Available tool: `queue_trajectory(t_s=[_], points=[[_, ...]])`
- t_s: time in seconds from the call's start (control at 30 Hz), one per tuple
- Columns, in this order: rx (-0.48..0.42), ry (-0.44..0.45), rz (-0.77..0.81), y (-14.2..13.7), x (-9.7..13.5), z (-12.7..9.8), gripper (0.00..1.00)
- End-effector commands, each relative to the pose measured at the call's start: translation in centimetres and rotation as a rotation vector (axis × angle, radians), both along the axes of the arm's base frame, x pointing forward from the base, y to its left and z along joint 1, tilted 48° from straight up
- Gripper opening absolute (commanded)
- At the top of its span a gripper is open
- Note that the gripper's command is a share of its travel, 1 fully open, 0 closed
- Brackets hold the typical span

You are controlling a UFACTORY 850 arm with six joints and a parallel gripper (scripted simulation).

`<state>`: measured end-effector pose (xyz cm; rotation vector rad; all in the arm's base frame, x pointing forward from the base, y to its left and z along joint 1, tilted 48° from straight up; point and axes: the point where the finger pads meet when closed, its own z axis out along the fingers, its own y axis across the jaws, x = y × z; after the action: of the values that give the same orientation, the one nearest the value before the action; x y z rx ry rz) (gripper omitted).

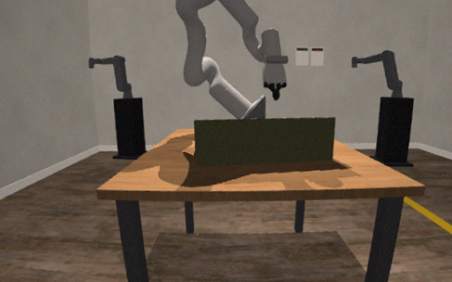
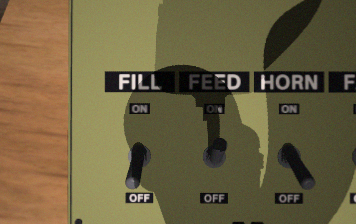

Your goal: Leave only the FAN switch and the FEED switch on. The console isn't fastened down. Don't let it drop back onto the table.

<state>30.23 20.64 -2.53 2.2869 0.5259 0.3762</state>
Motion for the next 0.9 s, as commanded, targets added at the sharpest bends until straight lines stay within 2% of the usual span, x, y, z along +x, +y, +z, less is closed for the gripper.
queue_trajectory(t_s=[0.0,0.03,0.87], points=[[0.0,0.0,0.0,0.27,-0.1,0.26,0.0],[0.0,0.0,0.0,0.27,-0.1,0.26,1.0],[0.0,0.0,0.0,0.27,-0.1,0.26,1.0]])
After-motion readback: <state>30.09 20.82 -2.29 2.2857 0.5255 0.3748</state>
